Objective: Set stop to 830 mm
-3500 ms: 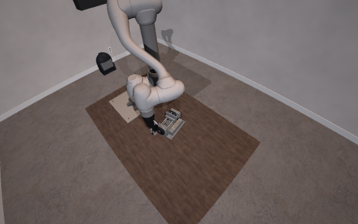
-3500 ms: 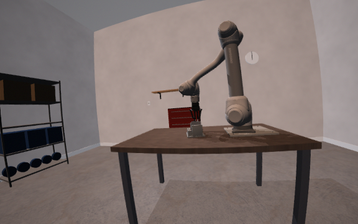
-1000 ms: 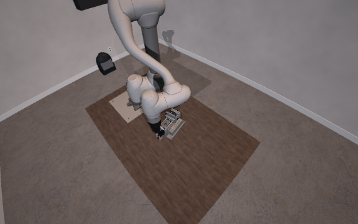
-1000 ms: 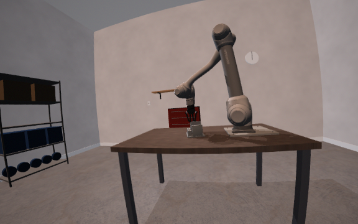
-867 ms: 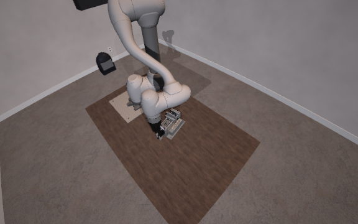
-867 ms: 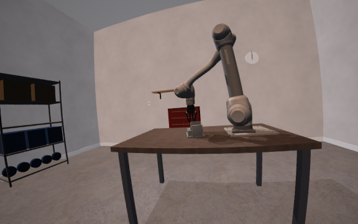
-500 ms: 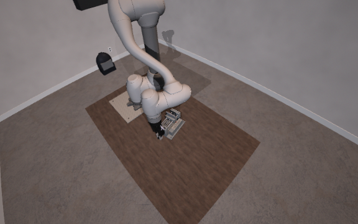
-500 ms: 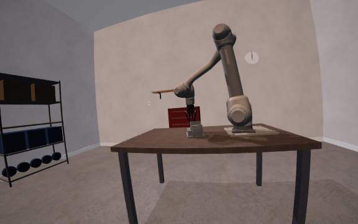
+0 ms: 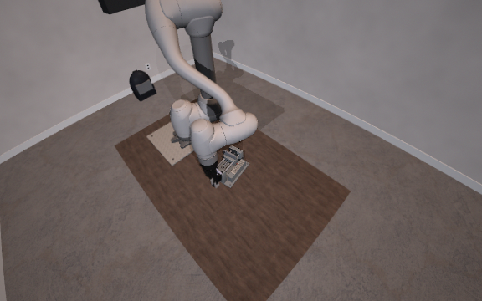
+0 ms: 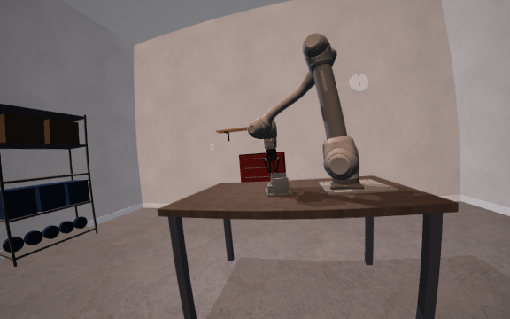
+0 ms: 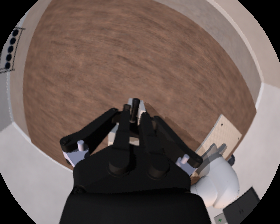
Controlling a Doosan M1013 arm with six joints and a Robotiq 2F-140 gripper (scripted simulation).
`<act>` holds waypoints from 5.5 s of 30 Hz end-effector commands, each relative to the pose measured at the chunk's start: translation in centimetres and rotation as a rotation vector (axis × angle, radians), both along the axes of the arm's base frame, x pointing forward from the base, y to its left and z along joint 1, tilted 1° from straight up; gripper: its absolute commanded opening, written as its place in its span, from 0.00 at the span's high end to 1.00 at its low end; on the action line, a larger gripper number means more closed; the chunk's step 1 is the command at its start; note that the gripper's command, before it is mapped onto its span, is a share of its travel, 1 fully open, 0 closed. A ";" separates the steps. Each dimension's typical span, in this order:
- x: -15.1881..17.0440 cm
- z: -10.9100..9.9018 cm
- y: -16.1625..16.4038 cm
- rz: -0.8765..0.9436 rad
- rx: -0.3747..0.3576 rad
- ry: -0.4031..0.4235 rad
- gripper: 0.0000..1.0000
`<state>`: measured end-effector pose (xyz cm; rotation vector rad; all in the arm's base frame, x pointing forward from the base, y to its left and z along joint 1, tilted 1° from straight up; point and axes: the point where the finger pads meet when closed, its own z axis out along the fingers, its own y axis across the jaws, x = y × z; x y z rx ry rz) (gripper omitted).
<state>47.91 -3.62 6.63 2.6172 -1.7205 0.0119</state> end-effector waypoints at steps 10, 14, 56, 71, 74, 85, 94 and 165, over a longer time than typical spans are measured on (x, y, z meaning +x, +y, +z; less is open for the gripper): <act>0.0 0.1 0.0 0.000 0.000 -0.001 0.96; 0.1 0.1 0.0 0.000 0.000 -0.001 0.96; 0.1 0.2 0.0 0.000 0.000 -0.001 0.96; 0.2 0.6 0.1 0.000 0.000 -0.001 0.96; 0.2 0.7 0.1 0.000 0.000 -0.001 0.96; 0.3 1.3 0.1 0.000 0.000 -0.001 0.96; 0.2 1.7 0.1 0.000 0.000 -0.001 0.96; -5.0 1.3 -2.1 0.000 0.000 -0.001 0.96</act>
